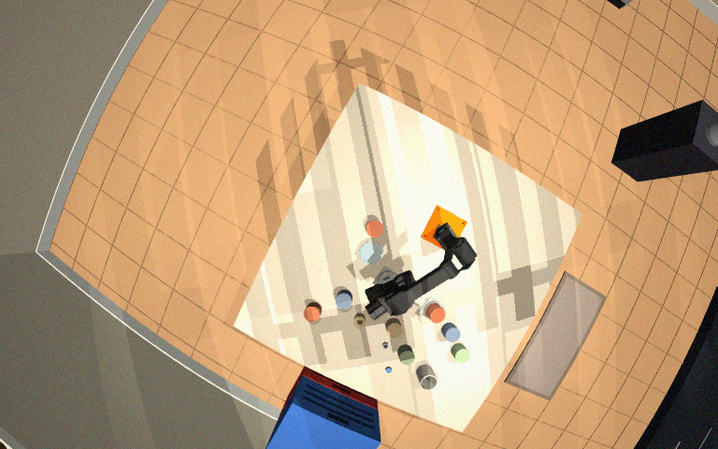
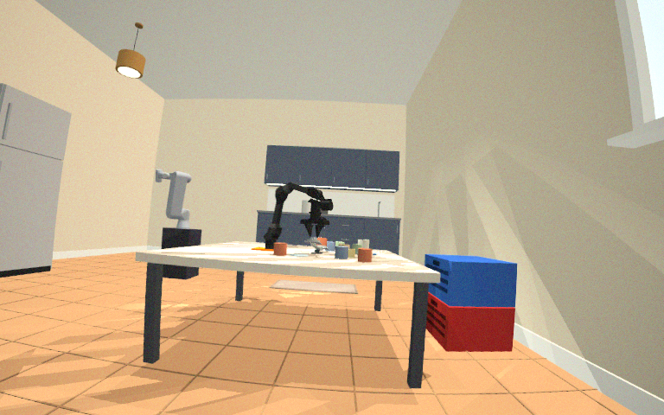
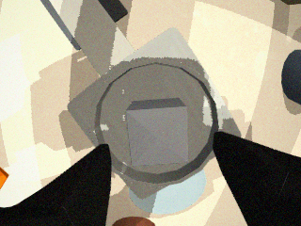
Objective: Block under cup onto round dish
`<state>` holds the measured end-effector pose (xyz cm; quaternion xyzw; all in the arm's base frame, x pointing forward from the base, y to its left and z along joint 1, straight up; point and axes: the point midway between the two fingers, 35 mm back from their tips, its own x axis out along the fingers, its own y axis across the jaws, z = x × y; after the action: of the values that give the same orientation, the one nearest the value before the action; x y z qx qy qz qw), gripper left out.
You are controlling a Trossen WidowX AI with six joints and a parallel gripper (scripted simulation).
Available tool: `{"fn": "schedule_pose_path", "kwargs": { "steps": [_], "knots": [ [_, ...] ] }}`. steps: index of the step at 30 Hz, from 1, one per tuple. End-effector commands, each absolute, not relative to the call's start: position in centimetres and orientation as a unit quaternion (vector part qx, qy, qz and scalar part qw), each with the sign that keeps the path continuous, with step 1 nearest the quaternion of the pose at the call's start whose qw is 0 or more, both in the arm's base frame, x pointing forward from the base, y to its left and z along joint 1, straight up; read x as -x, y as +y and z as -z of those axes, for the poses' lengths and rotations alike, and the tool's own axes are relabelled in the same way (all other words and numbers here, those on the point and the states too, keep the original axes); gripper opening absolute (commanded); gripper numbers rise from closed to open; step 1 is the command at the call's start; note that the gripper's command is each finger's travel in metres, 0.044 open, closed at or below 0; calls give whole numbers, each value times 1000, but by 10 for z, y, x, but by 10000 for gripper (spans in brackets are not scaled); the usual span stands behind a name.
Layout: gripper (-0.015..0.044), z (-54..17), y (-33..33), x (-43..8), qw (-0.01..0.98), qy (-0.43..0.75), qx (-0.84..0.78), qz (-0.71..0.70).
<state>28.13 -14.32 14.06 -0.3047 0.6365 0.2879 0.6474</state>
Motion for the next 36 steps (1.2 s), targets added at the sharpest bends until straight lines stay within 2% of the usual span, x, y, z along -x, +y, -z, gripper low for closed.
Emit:
{"fn": "schedule_pose_path", "kwargs": {
  "steps": [1,14,18,25,29,36],
  "knots": [
    [260,-134,-143,-282,649,636,302,-287],
    [260,-116,-143,-282,649,636,302,-287],
    [155,-116,-143,-282,649,636,302,-287],
    [108,-116,-143,-282,649,636,302,-287],
    [3,-122,-143,-283,649,636,302,-287],
    [0,-151,-144,-285,649,636,303,-287]
  ]
}}
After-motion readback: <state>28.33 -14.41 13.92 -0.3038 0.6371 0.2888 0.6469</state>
